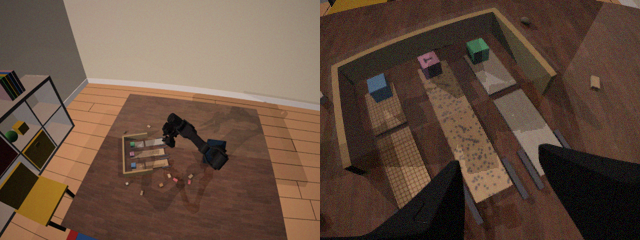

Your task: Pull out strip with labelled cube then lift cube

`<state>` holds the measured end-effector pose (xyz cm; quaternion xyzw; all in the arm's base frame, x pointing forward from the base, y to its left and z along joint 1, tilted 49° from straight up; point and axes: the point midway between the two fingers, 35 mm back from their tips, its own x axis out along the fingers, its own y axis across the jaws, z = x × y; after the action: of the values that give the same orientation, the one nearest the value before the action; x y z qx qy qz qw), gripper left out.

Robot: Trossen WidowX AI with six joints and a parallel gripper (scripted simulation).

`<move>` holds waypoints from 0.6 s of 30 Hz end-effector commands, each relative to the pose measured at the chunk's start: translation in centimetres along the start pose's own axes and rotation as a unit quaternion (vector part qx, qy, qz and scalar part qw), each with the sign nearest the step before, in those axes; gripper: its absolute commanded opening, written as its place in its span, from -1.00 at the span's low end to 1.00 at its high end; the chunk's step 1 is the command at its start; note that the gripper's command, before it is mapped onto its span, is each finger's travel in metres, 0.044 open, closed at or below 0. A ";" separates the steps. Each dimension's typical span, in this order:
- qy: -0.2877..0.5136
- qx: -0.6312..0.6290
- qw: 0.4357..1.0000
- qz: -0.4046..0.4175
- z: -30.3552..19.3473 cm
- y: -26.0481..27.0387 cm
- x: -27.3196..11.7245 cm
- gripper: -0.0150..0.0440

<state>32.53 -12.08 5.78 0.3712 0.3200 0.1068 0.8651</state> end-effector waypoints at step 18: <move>0.350 -0.125 0.925 0.076 -2.8 0.5 9.3 -0.49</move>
<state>37.96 -6.28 0.24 0.2337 0.5501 0.3192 0.7354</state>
